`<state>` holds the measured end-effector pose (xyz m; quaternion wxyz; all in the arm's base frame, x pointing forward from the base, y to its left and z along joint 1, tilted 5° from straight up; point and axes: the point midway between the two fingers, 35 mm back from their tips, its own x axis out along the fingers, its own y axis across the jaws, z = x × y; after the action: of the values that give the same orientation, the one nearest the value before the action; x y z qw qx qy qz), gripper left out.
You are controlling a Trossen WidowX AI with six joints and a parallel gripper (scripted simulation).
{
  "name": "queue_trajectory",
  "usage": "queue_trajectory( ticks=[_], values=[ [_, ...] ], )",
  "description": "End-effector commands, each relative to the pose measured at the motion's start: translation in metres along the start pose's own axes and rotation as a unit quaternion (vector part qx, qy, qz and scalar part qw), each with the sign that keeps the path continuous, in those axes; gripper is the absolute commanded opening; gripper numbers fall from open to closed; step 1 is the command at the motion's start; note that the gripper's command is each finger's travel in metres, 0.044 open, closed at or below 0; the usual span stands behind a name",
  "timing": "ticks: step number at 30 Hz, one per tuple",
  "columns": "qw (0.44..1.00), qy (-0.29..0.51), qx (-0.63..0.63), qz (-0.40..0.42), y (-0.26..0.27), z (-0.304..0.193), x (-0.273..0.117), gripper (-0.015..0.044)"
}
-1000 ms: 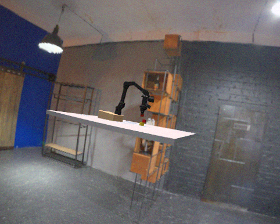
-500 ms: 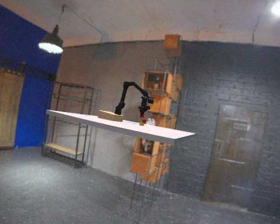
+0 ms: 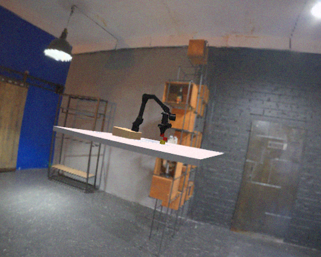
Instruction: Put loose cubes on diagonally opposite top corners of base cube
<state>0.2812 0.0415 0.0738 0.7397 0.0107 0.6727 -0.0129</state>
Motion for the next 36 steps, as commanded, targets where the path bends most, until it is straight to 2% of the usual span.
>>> queue_trajectory(
  ticks=[1,11,36],
  values=[
    [1.000,0.002,-0.003,-0.001,0.000,-0.002,0.008,0.0105],
    [1.000,-0.003,-0.021,-0.007,0.001,-0.001,0.028,0.0105],
    [1.000,-0.003,-0.022,-0.007,0.001,-0.001,0.030,0.0105]
  ],
)
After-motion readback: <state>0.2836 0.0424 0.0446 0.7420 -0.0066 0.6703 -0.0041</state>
